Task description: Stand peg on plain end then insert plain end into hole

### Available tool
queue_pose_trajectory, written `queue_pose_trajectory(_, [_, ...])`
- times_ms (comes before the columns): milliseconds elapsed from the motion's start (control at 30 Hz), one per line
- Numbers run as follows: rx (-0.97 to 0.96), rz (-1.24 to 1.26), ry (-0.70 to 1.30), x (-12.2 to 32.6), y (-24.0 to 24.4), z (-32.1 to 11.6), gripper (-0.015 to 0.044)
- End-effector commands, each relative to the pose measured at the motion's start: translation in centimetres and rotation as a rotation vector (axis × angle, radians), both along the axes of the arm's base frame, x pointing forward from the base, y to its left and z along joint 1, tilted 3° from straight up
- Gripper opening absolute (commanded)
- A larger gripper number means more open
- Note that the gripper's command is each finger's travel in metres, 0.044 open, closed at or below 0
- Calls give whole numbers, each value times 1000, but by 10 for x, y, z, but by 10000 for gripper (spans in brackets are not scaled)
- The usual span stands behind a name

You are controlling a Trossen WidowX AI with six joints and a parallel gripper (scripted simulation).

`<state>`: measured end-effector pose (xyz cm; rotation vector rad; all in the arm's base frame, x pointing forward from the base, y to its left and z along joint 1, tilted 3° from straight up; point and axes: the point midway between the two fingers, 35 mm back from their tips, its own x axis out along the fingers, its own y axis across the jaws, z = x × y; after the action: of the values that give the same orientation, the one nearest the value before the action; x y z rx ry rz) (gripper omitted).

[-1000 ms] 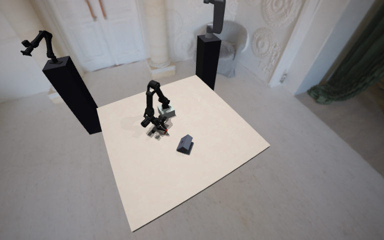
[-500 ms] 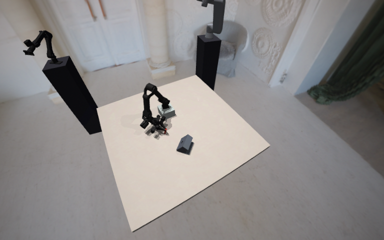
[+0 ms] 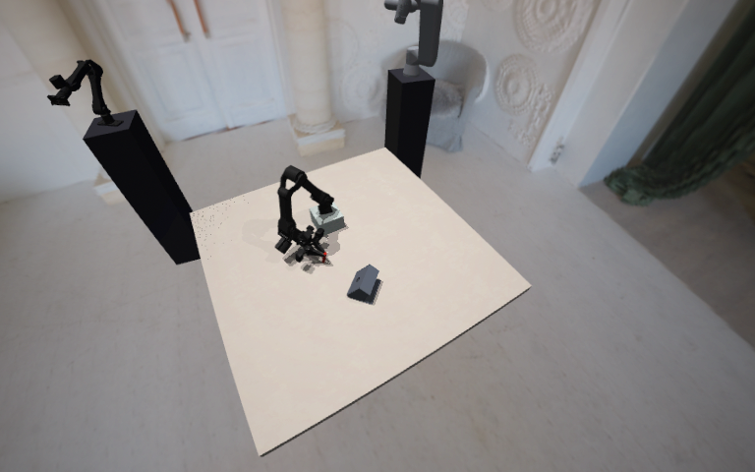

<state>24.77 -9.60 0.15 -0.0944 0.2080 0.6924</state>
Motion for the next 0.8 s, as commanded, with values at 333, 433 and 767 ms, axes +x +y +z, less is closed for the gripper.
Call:
queue_pose_trajectory(333, [-1, -2, 3, -3, -2, -2, 49])
queue_pose_trajectory(433, [-1, -1, 2, -3, -2, -3, 49])
queue_pose_trajectory(767, [-1, -1, 3, -3, -2, -6, 49])
